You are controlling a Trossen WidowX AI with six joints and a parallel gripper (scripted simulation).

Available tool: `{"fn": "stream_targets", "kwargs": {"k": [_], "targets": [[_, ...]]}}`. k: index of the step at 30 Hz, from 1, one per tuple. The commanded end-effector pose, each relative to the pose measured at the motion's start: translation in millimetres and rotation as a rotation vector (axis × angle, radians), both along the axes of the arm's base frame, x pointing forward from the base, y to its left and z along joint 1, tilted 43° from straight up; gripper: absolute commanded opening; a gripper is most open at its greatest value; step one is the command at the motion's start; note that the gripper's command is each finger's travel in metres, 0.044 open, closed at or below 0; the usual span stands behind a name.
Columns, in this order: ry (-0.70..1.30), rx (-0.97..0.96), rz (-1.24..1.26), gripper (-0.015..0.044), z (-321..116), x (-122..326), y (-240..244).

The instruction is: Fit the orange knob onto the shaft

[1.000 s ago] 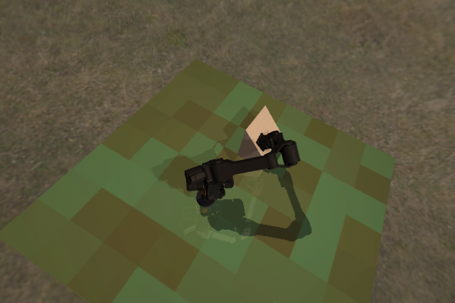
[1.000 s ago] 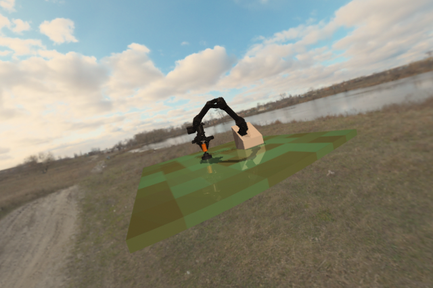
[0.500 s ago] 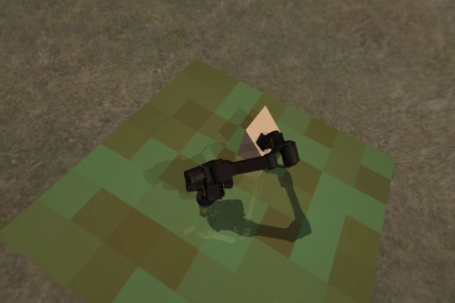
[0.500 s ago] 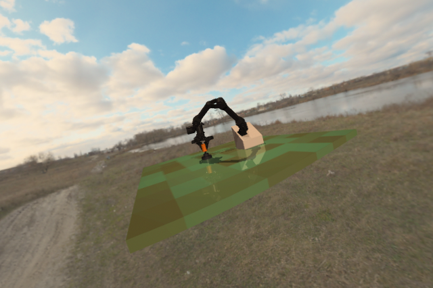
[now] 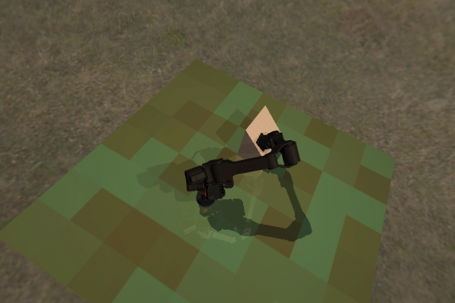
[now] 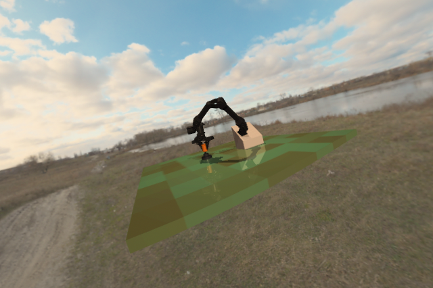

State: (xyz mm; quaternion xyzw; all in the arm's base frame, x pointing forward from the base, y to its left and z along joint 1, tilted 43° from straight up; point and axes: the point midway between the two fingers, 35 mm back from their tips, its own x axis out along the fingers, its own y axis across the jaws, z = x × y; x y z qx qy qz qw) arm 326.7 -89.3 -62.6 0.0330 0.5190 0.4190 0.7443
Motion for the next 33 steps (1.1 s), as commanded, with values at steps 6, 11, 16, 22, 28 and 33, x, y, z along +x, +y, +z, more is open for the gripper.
{"fn": "stream_targets", "kwargs": {"k": [6,11,16,22,28,33], "targets": [[-0.006,0.001,0.0,0.0,-0.2,1.2,0.6],[-0.006,0.0,0.0,0.0,2.4,2.3,-2.3],[-0.042,-0.006,0.041,0.0,3.7,3.0,-3.4],[-0.144,-0.023,0.156,0.0,2.6,5.1,-5.4],[-0.144,-0.023,0.156,0.0,2.2,4.3,-5.2],[-0.144,-0.023,0.156,0.0,1.5,3.4,-4.0]]}}
